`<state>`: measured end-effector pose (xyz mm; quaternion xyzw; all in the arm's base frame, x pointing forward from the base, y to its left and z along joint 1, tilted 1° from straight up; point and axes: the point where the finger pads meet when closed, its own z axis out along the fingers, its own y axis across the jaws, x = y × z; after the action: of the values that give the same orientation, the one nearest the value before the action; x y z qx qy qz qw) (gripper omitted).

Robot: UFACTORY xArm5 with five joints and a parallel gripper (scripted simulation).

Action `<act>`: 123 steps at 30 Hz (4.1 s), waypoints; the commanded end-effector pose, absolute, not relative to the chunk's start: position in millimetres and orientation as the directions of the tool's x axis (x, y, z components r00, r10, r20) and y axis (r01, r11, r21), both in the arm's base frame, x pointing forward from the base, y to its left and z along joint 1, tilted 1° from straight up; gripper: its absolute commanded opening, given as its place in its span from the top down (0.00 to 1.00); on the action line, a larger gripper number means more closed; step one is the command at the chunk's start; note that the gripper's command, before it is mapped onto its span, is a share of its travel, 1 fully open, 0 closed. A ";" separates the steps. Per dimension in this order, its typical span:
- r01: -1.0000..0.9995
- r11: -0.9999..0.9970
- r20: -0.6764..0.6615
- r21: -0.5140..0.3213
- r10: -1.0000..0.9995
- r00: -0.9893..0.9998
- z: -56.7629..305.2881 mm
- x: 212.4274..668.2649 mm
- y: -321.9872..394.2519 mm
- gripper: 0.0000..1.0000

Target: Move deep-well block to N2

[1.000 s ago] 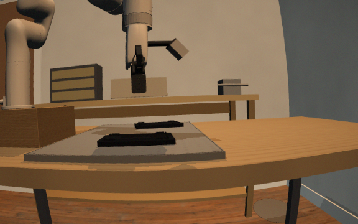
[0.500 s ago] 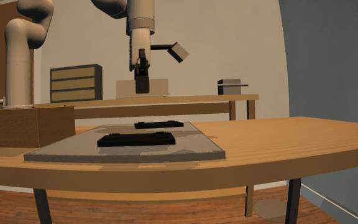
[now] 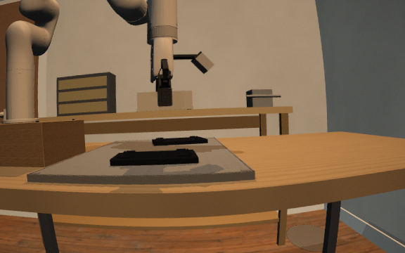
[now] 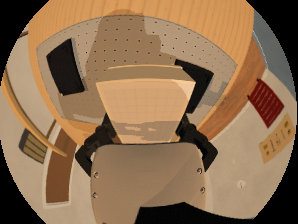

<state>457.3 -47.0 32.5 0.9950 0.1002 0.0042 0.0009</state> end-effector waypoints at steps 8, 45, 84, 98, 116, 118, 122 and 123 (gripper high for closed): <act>0.198 -0.980 0.012 0.003 0.198 0.980 33.9 460.7 -16.5 1.00; 0.198 -0.980 0.012 0.000 0.198 0.980 33.7 467.2 93.6 1.00; 0.198 -0.980 0.011 -0.002 0.198 0.980 33.7 473.6 202.8 1.00; 0.198 -0.980 0.011 -0.002 0.198 0.980 33.7 473.6 202.4 1.00; 0.198 -0.980 0.011 -0.002 0.198 0.980 33.7 473.6 202.0 1.00; 0.198 -0.980 0.011 -0.002 0.198 0.980 33.7 473.6 202.0 1.00; 0.198 -0.980 0.011 -0.002 0.198 0.980 27.0 473.6 202.0 1.00; 0.198 -0.980 0.011 -0.002 0.198 0.980 25.4 473.6 201.9 1.00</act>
<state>472.5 201.5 27.5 0.9950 0.0996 0.0037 -0.0011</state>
